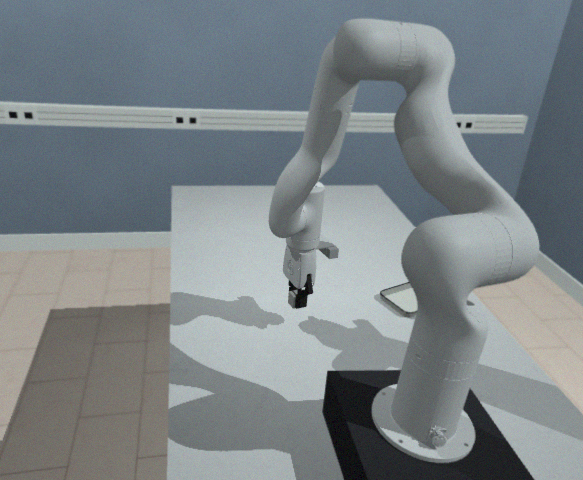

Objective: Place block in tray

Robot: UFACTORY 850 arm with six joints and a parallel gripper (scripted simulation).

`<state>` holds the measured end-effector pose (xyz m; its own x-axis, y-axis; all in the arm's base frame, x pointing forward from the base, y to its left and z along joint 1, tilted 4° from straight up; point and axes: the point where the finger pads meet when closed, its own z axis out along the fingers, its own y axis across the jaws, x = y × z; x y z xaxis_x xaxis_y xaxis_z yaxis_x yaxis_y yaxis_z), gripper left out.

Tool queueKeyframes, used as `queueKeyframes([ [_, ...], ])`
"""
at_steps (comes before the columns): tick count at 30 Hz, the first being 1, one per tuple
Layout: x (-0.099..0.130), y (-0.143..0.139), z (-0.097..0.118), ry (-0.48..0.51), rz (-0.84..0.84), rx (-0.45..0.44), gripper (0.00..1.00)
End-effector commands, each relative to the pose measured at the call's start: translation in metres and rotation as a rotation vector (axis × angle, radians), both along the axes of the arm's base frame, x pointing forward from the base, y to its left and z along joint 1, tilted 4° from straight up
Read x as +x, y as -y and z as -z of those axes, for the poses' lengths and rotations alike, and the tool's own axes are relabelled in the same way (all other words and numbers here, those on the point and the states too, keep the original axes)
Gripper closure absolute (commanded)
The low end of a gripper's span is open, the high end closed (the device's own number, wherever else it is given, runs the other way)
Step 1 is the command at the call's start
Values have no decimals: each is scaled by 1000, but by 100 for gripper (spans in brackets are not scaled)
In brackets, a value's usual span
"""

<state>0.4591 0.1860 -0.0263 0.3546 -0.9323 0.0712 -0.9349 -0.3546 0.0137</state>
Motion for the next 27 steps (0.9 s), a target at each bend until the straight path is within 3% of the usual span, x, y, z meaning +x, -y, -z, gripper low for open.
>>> queueKeyframes([
  [1,1,0,-1,2,0,1,100],
  [5,2,3,-1,2,0,1,100],
  [7,8,23,-2,2,0,1,100],
  [10,28,84,-7,2,0,1,100],
  [15,50,161,-13,2,0,0,100],
  [17,50,161,-13,2,0,0,100],
  [18,65,207,-16,2,0,0,100],
  [21,73,235,-19,2,0,1,100],
  [27,106,332,-27,2,0,1,100],
])
